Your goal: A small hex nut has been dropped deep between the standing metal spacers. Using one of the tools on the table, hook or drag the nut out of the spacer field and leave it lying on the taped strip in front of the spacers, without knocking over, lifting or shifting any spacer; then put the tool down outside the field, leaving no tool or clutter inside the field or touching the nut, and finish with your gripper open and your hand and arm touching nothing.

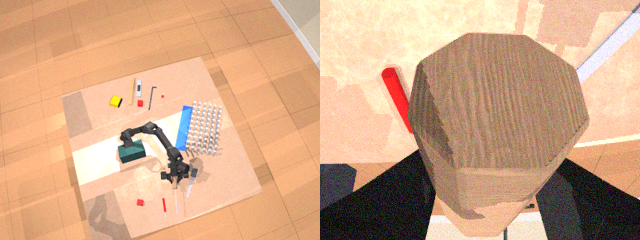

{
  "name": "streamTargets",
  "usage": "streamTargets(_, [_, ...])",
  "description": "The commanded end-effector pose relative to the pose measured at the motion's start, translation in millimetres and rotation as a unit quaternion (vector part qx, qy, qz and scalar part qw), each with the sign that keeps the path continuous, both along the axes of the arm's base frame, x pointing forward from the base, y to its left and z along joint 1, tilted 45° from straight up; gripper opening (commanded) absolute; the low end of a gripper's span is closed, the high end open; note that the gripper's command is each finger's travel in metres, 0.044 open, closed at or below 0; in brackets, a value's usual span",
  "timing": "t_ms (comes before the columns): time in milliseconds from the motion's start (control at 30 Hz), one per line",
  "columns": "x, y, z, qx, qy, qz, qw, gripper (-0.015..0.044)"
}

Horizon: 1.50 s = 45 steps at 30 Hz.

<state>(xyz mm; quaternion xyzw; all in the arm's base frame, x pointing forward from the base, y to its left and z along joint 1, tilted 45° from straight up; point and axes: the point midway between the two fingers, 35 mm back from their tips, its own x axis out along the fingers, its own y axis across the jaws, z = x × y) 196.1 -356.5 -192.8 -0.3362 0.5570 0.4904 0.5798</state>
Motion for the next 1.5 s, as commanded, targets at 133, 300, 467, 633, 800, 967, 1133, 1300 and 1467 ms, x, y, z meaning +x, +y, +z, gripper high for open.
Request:
streamTargets(133, [1.8,4.2,-6.6,-0.002,-0.002,-0.003,1.0,0.0])
streamTargets(300, [2.6,7.6,-10.4,-0.002,-0.002,-0.003,1.0,0.0])
streamTargets(467, [3.3,11.0,-14.1,-0.002,-0.002,-0.003,1.0,0.0])
streamTargets(633, [3.9,14.4,-17.8,-0.002,-0.002,-0.003,1.0,0.0])
streamTargets(800, [4.5,17.9,-21.5,-0.002,-0.002,-0.003,1.0,0.0])
streamTargets(967, [5.1,21.4,-25.1,-0.002,-0.002,-0.003,1.0,0.0])
streamTargets(1133, [5.5,24.9,-28.6,-0.002,-0.003,-0.003,1.0,0.0])
streamTargets(1300, [6.0,28.5,-32.1,-0.002,-0.003,-0.003,1.0,0.0])
streamTargets(1467, [6.3,32.1,-35.6,-0.002,-0.003,-0.003,1.0,0.0])
